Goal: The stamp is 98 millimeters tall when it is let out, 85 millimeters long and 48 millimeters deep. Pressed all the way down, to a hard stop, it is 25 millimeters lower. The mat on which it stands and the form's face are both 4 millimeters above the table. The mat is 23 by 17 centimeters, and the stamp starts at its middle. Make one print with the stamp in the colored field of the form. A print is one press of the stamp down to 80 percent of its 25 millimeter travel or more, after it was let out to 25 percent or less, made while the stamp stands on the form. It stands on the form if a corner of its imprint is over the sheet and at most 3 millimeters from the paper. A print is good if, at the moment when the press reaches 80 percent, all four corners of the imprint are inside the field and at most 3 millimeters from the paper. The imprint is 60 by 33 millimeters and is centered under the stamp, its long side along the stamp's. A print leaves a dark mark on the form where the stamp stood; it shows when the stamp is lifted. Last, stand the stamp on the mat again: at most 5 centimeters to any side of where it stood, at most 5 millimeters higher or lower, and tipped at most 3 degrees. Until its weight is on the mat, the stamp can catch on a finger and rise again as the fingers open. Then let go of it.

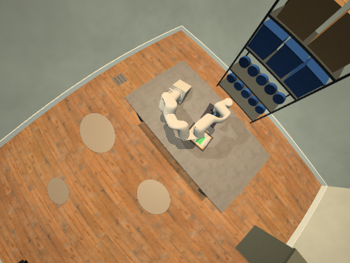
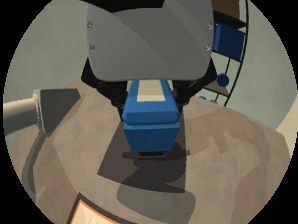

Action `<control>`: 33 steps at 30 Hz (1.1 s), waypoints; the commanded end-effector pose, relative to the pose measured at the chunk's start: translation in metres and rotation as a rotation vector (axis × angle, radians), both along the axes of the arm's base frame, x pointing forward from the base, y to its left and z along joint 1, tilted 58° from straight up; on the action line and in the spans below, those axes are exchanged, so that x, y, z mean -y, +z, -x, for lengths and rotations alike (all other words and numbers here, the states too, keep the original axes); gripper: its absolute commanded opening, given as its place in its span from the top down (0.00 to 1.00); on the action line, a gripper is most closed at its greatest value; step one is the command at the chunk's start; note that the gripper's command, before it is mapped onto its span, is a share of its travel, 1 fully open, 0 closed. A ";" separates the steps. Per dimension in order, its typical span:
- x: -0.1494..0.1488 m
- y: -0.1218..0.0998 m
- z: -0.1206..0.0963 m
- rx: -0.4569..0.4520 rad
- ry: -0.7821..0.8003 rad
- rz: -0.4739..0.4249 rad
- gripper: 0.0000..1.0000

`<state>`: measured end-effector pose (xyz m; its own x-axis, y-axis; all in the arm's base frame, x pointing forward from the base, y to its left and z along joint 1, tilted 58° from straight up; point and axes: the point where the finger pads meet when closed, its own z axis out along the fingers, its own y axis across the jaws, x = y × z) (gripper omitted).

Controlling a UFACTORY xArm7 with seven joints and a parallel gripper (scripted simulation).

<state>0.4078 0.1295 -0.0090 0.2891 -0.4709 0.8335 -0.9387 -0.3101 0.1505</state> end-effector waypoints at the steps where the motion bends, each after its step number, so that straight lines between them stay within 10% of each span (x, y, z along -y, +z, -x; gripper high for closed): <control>1: 0.026 0.059 -0.024 0.101 -0.063 -0.047 0.69; 15: 0.132 0.227 -0.044 0.268 -0.163 -0.057 0.69; 33: 0.139 0.242 -0.045 0.268 -0.163 -0.057 0.69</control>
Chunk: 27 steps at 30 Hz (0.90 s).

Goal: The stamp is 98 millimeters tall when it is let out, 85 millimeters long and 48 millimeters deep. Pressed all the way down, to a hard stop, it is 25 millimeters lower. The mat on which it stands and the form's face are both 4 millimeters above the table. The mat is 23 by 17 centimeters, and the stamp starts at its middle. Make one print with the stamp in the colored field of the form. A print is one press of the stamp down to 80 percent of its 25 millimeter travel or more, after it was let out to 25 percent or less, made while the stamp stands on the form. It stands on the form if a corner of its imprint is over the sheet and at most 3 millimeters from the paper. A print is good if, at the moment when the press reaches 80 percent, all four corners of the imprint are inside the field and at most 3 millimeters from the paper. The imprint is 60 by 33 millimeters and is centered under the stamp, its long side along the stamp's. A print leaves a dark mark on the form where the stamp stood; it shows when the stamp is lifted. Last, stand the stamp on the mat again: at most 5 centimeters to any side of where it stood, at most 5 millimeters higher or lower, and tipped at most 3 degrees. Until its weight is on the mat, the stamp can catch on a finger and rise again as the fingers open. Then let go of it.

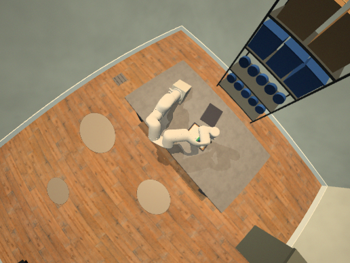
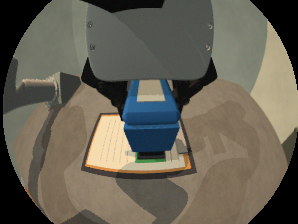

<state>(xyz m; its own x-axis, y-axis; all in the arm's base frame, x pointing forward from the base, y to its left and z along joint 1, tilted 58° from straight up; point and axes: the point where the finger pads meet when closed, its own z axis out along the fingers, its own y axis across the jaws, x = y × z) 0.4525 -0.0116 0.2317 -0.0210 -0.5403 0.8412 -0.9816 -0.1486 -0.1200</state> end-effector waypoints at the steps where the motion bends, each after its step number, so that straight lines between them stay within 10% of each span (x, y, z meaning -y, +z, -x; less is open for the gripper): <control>1: -0.002 0.001 -0.001 0.002 0.004 -0.001 0.69; 27: -0.006 -0.013 0.000 0.002 0.004 -0.001 0.69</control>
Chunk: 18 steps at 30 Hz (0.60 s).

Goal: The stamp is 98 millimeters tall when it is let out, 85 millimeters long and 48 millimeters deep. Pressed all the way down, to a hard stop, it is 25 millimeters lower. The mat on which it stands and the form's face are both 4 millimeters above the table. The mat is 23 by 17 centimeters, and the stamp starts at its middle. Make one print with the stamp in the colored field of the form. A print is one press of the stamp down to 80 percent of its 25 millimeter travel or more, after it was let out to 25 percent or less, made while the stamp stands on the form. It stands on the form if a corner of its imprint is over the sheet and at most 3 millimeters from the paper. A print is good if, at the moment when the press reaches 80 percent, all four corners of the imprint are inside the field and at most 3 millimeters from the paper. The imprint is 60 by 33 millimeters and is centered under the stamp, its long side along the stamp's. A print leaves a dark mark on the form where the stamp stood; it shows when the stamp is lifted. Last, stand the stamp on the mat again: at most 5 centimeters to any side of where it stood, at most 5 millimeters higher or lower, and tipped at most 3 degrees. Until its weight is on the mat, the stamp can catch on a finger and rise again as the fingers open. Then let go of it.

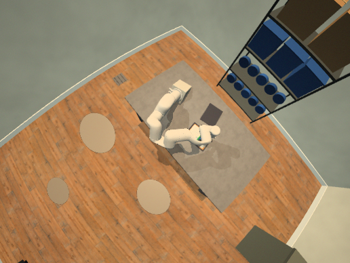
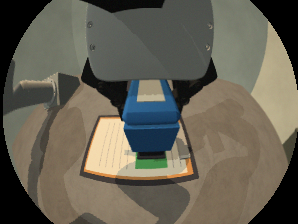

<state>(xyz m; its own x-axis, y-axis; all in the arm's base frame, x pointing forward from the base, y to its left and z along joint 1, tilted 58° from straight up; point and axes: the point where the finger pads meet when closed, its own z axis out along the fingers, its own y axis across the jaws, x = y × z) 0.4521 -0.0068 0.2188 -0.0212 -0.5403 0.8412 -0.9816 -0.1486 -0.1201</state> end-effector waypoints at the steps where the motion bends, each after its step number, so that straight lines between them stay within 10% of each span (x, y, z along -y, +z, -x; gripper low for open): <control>1: 0.000 0.000 -0.001 0.002 0.004 -0.001 0.69; 18: 0.025 -0.017 -0.007 0.002 0.004 -0.001 0.69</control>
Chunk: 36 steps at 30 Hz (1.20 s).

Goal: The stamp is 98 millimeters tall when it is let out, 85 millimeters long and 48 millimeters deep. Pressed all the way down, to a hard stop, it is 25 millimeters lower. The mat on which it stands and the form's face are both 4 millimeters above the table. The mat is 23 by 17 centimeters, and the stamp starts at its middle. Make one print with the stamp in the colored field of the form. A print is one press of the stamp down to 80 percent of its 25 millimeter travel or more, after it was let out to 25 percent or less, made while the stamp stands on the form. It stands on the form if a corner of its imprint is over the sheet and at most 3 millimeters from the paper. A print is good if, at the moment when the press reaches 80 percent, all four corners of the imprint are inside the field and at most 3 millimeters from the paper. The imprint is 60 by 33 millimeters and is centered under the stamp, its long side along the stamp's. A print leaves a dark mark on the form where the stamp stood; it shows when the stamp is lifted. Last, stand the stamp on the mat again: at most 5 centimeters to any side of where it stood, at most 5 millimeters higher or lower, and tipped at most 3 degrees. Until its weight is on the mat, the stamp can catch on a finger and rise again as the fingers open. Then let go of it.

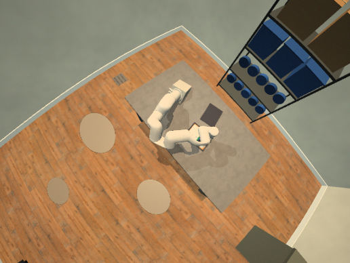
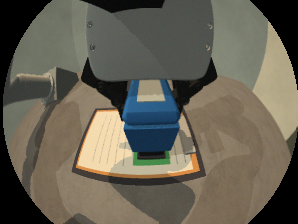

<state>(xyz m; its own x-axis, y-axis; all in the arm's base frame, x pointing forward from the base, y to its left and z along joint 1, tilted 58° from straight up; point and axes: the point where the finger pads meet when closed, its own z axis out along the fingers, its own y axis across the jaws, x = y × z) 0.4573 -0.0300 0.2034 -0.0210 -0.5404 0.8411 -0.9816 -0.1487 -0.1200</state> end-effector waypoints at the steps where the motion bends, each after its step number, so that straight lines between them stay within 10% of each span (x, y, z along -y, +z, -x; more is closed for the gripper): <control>1: 0.003 -0.002 -0.002 0.002 0.004 -0.001 0.69; 36: 0.026 -0.017 -0.007 0.002 0.004 -0.001 0.69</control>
<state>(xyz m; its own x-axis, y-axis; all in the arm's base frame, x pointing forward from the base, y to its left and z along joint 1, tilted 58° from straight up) 0.4643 -0.0569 0.1857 -0.0208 -0.5412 0.8407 -0.9811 -0.1509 -0.1214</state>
